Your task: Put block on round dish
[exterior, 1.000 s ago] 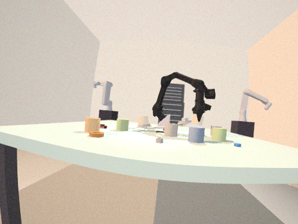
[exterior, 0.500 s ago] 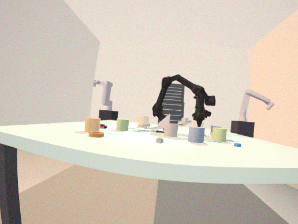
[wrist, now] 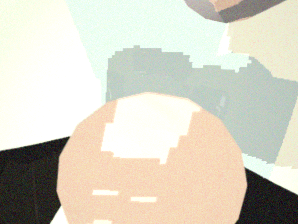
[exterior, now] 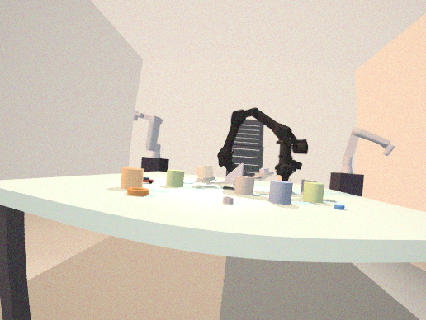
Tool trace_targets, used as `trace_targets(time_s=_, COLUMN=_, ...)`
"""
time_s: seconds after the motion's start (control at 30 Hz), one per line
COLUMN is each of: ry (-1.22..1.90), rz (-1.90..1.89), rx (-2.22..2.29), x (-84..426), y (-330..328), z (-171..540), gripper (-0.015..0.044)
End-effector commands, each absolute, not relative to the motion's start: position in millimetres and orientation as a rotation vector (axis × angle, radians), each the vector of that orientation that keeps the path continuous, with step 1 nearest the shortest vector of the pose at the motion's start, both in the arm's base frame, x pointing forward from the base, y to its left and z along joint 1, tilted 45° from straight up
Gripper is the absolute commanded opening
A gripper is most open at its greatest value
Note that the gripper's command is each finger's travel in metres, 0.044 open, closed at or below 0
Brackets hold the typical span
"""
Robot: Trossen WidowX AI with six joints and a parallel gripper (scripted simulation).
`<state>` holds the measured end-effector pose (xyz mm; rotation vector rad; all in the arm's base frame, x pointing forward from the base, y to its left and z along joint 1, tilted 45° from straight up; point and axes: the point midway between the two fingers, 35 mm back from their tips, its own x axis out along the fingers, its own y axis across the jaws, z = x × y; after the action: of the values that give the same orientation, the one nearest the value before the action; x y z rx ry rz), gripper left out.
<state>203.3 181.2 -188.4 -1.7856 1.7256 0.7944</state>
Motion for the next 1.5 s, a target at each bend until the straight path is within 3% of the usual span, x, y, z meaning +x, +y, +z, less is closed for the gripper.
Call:
trace_targets(time_s=0.0, ry=1.726, rz=0.794, rx=-1.785, x=203, y=181, z=-188, gripper=0.0053)
trace_targets(time_s=0.5, ry=1.725, rz=0.794, rx=-1.786, x=204, y=188, z=-182, gripper=0.0440)
trace_targets(time_s=0.83, ry=1.719, rz=0.797, rx=-1.792, x=202, y=218, z=-150, gripper=0.0440)
trace_targets(time_s=1.07, ry=1.629, rz=0.712, rx=-1.673, x=212, y=241, z=-138, gripper=0.0260)
trace_targets(time_s=1.47, ry=1.654, rz=0.356, rx=-1.401, x=224, y=234, z=-123, gripper=0.0260)
